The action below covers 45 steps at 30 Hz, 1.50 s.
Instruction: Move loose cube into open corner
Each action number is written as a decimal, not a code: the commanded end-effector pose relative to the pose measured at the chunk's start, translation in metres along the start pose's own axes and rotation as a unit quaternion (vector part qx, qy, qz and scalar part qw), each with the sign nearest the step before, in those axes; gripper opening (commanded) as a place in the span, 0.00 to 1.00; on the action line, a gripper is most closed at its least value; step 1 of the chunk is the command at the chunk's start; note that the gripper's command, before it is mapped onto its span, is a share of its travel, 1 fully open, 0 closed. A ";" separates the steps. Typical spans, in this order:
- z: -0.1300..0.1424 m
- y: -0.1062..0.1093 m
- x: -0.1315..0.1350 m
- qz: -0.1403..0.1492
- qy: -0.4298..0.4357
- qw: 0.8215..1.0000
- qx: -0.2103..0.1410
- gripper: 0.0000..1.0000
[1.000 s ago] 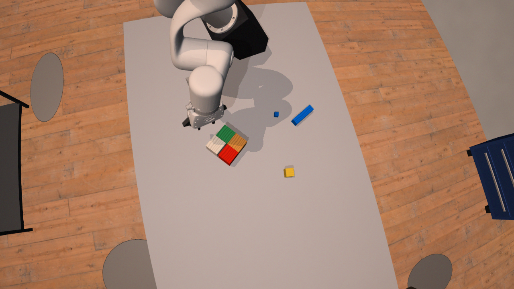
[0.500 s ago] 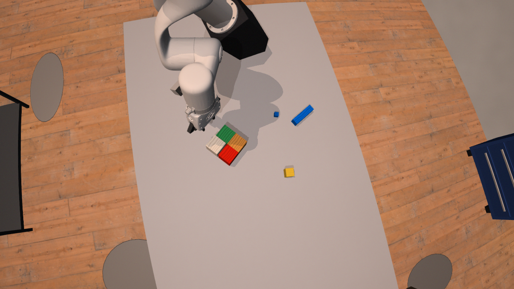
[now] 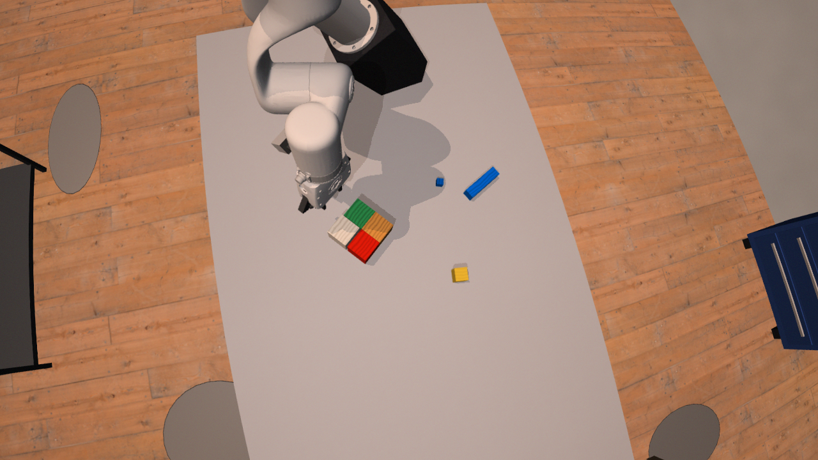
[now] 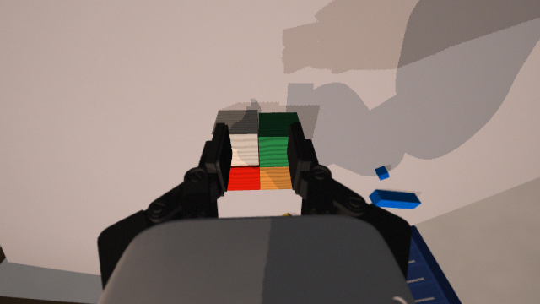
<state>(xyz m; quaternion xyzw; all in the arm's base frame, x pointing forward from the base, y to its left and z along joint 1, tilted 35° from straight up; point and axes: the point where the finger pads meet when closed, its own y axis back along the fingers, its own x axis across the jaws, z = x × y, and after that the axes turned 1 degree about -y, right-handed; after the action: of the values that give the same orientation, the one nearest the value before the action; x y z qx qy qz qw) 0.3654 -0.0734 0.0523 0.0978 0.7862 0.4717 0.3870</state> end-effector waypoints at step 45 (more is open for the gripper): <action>-0.001 -0.092 -0.002 -0.001 0.000 1.000 -0.001 0.49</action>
<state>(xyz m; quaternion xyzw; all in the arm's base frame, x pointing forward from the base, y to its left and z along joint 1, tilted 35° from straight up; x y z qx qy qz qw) 0.3851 -0.1248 -0.0213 0.0977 0.7863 0.4716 0.3871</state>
